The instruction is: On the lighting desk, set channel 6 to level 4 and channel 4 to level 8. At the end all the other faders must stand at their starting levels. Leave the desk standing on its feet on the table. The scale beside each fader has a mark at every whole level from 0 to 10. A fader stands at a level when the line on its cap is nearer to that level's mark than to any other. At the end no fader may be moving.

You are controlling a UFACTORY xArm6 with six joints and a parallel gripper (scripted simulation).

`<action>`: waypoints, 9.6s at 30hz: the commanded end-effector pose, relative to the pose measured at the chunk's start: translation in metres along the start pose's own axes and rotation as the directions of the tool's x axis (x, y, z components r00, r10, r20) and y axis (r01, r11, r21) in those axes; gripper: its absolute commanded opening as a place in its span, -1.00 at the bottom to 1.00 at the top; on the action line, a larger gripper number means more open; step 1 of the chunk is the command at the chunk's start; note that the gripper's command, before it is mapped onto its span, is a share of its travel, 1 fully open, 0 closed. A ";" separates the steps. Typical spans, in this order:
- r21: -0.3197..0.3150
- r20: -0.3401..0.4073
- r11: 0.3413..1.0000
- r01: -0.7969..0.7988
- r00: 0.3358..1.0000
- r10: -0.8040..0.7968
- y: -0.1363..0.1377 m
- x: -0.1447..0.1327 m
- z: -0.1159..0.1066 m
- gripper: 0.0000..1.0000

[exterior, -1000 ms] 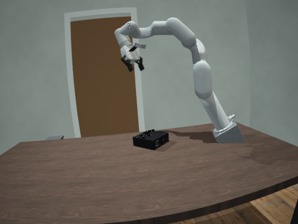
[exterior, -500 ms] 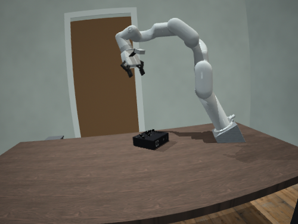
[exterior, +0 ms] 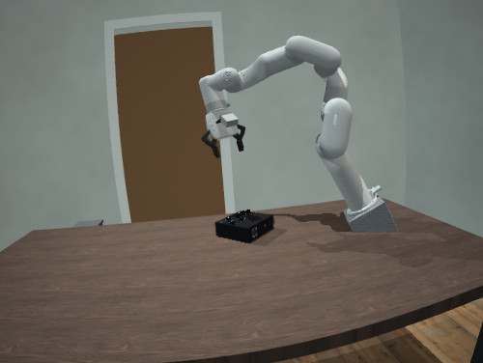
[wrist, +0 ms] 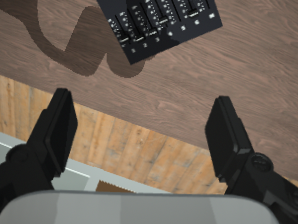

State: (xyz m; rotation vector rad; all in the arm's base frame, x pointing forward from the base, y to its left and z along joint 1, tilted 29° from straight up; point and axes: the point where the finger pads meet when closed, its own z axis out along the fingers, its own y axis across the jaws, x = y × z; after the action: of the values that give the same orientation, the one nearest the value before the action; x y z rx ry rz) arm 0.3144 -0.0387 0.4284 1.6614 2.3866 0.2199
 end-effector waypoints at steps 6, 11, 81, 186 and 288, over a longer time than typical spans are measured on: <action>-0.150 0.144 0.972 -0.181 0.969 0.202 -0.002 0.012 0.080 1.00; -0.194 0.150 0.957 -0.215 0.958 0.246 -0.006 0.021 0.106 1.00; -0.030 0.245 0.859 0.511 0.837 -0.489 0.034 -0.037 0.173 -1.00; -0.031 0.244 0.859 0.511 0.837 -0.489 0.038 -0.043 0.197 -1.00; -0.031 0.244 0.859 0.511 0.837 -0.489 0.041 -0.046 0.208 -1.00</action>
State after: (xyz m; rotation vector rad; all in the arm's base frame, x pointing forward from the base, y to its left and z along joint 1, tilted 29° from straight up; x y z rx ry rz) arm 0.4214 -0.0689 0.2411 0.9084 2.4844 0.0423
